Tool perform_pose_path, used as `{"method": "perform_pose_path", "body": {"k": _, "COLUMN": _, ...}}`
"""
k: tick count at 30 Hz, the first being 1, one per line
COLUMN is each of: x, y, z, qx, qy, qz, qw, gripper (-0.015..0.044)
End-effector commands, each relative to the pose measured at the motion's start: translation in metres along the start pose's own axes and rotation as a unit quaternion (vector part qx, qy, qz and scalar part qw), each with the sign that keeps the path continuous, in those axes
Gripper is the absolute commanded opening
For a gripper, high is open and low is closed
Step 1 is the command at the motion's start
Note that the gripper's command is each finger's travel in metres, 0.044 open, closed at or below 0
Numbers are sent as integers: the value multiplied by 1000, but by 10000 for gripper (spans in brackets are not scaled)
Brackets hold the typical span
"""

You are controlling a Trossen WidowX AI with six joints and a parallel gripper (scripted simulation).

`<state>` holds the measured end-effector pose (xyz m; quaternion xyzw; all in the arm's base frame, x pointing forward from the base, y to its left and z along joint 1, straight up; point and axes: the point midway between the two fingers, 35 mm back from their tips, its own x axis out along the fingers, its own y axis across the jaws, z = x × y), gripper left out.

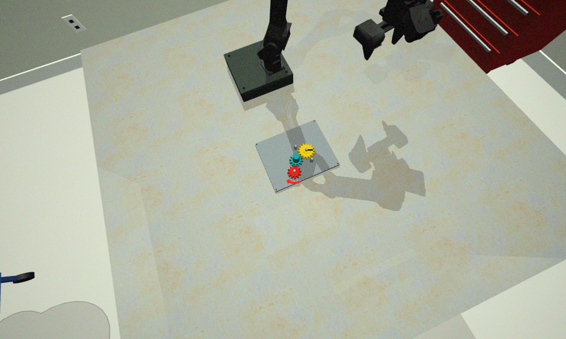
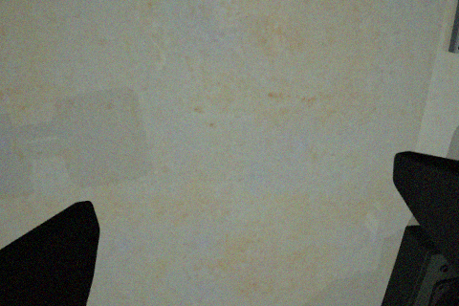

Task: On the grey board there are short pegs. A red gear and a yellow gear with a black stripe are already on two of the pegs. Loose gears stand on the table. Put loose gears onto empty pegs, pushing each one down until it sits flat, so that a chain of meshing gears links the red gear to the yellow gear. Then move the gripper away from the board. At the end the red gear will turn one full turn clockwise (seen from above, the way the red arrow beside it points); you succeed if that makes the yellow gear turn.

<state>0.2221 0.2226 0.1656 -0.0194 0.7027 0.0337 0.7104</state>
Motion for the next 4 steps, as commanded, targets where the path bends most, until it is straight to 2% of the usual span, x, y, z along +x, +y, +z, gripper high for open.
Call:
{"method": "perform_pose_path", "body": {"k": 1, "x": -2, "y": 0, "z": 0, "qx": 2, "qy": -3, "qz": 0, "qw": 1000, "gripper": 440}}
{"method": "perform_pose_path", "body": {"k": 4, "x": -2, "y": 0, "z": 0, "qx": 2, "qy": -3, "qz": 0, "qw": 1000, "gripper": 440}}
